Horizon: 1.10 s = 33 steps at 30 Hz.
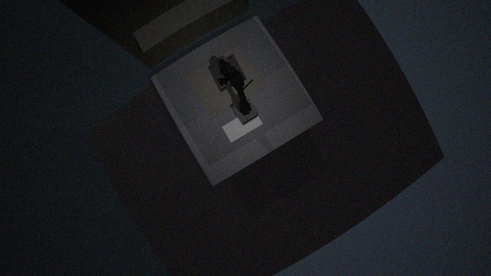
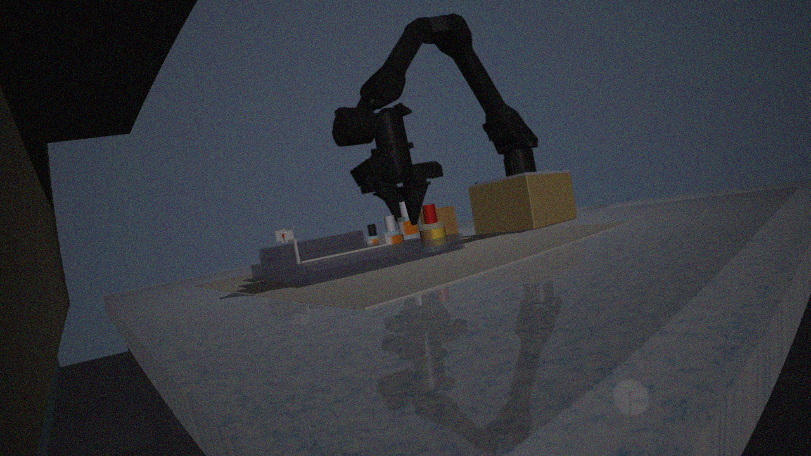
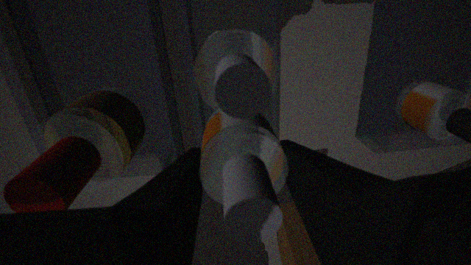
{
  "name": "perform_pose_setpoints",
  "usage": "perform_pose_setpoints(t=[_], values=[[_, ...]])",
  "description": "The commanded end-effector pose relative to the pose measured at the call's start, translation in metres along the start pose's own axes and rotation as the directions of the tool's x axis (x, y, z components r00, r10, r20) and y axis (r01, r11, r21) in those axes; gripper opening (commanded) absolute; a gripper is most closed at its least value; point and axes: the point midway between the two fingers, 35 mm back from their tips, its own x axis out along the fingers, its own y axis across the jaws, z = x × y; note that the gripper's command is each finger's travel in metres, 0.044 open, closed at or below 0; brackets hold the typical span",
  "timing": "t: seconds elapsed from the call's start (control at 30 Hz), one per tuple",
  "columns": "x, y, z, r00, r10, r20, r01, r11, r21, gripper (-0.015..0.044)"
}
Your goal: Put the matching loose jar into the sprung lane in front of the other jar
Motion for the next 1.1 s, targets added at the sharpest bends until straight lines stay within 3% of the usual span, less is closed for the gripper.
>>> perform_pose_setpoints(t=[0.0, 1.07], values=[[-0.0029, -0.0005, 0.0087, 1.000, -0.003, 0.028, 0.003, 1.000, -0.004, 0.0000], [-0.0025, -0.0005, 0.0125, 1.000, -0.003, 0.028, 0.003, 1.000, -0.004, 0.0000]])
